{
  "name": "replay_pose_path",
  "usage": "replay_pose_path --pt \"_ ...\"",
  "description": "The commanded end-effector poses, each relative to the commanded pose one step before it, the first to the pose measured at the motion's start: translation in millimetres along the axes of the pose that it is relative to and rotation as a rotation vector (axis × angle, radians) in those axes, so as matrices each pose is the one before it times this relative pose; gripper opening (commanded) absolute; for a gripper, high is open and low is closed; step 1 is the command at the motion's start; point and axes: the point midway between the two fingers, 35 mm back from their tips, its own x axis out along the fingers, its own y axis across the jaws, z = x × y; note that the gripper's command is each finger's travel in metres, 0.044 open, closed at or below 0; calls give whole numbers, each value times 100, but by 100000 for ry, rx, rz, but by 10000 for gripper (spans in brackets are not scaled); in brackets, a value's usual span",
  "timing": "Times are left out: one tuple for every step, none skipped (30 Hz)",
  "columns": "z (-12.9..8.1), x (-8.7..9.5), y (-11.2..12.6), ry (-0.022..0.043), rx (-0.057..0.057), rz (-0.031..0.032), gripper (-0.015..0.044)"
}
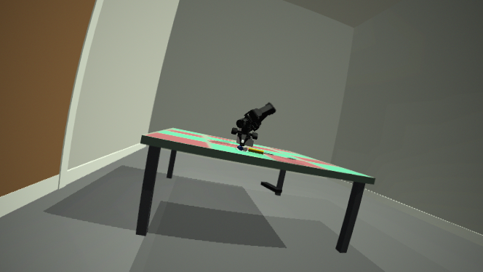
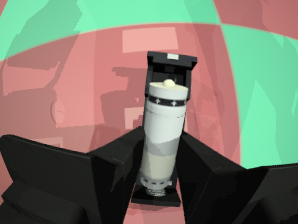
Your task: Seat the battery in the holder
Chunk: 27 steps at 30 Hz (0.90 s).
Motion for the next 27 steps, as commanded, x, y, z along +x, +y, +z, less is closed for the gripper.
replay_pose_path --pt "-523 97 164 3399 -460 377 69" --pt "0 17 8 416 33 41 69" --pt "1 17 8 415 33 40 69" --pt "1 17 7 415 33 39 69" --pt "1 17 7 415 32 38 69" --pt "2 17 7 414 32 40 69" --pt "2 17 6 414 32 39 69" --pt "3 17 6 414 31 38 69" --pt "3 17 6 415 31 38 69" --pt "3 17 6 415 31 37 69" --pt "4 16 5 415 31 36 69" --pt "4 16 5 415 30 35 69" --pt "5 16 5 414 30 34 69" --pt "5 16 5 414 29 33 69" --pt "5 16 4 411 29 34 69" --pt "6 16 4 411 29 33 69" --pt "6 16 4 411 28 32 69" --pt "6 15 3 411 28 31 69" --pt "7 15 3 411 28 30 69" --pt "7 15 3 410 27 29 69" --pt "8 15 2 406 27 30 69" --pt "8 15 2 406 26 29 69" --pt "8 15 2 405 26 28 69" --pt "9 13 1 406 26 28 69" --pt "10 13 1 406 25 27 69" --pt "10 13 1 405 25 26 69" --pt "11 11 0 405 24 25 69"
